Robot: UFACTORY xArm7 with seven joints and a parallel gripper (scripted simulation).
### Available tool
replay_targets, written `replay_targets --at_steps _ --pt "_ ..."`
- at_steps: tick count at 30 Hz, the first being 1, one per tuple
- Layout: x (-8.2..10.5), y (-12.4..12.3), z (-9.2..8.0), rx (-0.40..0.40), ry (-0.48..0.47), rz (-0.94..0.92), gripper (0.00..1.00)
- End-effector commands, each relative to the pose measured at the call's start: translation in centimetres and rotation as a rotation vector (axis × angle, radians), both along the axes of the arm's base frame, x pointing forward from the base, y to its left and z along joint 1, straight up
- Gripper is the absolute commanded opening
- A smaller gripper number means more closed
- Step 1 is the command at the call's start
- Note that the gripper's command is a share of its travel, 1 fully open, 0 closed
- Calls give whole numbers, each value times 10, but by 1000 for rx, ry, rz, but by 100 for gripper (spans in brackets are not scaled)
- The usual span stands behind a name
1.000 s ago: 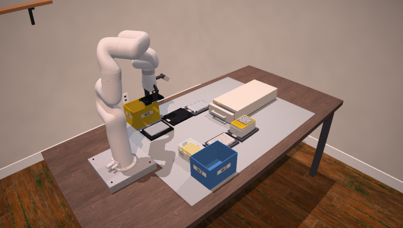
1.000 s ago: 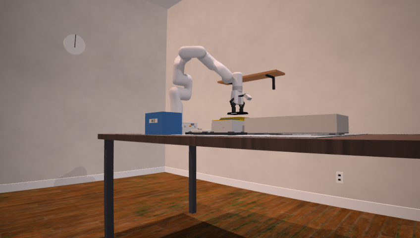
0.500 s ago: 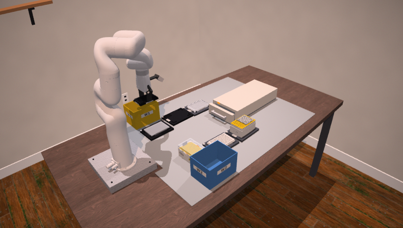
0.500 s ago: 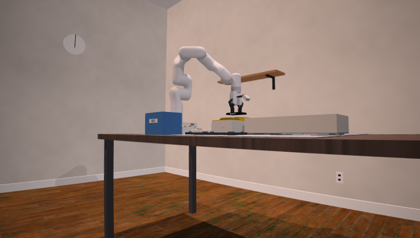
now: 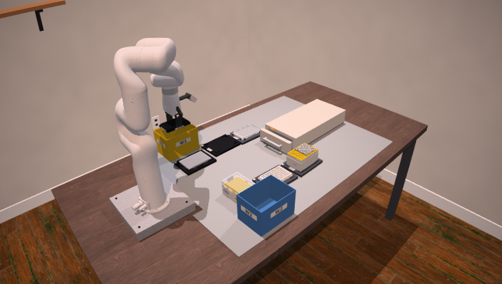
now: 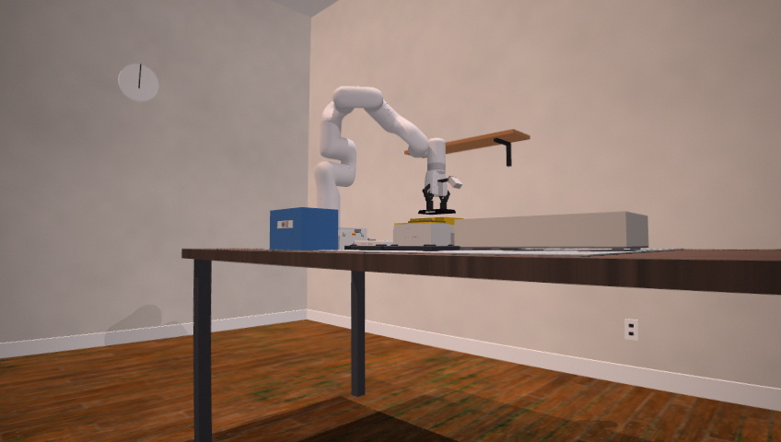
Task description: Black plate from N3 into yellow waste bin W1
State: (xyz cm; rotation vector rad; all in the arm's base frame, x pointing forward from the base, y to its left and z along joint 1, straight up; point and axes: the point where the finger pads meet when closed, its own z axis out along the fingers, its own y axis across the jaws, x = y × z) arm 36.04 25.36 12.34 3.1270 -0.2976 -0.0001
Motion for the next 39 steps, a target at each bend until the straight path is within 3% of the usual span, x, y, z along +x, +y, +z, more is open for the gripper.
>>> replay_targets --at_steps 1,17,18,39 --pt "0 2 1 2 -4 -2 0" --pt "0 2 1 2 -4 -2 0" --pt "0 2 1 2 -4 -2 100" --pt "0 2 1 2 -4 -2 100"
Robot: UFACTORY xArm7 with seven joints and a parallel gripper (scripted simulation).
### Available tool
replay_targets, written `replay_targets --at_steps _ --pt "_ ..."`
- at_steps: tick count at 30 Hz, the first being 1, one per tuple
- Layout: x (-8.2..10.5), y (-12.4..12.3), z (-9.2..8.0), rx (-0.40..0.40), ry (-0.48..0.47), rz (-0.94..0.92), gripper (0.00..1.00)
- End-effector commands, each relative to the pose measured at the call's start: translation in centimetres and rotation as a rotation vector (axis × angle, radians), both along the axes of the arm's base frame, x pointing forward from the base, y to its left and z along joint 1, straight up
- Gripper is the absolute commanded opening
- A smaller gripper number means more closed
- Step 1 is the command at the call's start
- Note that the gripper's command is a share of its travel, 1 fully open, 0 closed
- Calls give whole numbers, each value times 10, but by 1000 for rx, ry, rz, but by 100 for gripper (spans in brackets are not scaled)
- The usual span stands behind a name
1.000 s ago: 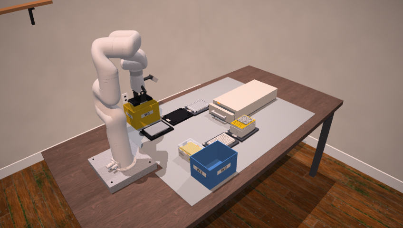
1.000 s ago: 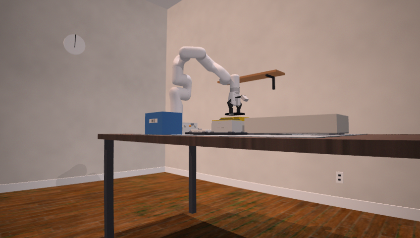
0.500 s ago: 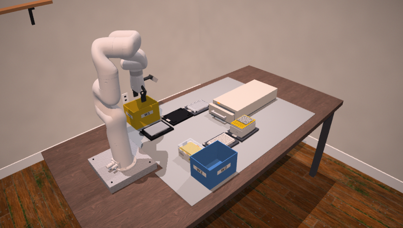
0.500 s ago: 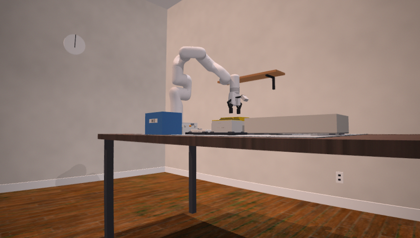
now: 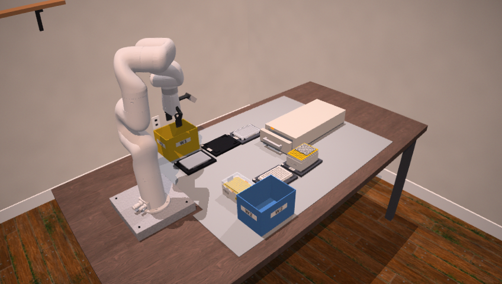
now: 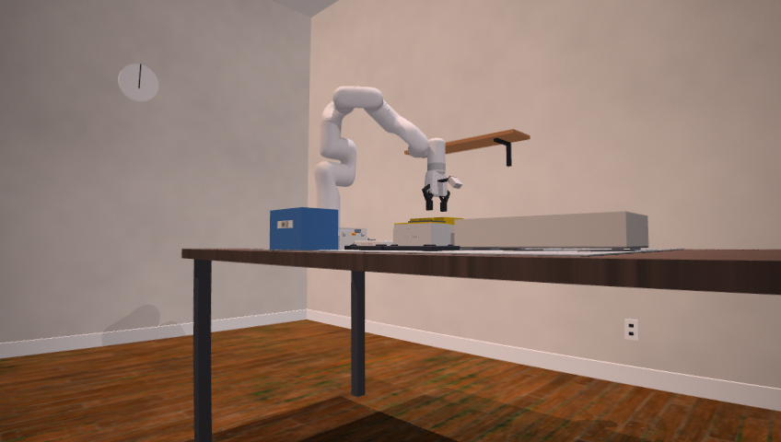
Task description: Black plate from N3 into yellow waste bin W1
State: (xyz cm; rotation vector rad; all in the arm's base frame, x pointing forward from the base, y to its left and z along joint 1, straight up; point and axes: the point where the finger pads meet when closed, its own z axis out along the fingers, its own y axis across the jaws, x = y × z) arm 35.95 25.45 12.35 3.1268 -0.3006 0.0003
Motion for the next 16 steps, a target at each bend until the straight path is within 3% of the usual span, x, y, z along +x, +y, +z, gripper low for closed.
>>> replay_targets --at_steps 1,7,16 --pt "1 1 1 2 -4 0 100" --pt "1 1 1 2 -4 0 100" --pt "8 -37 12 1 -3 0 100"
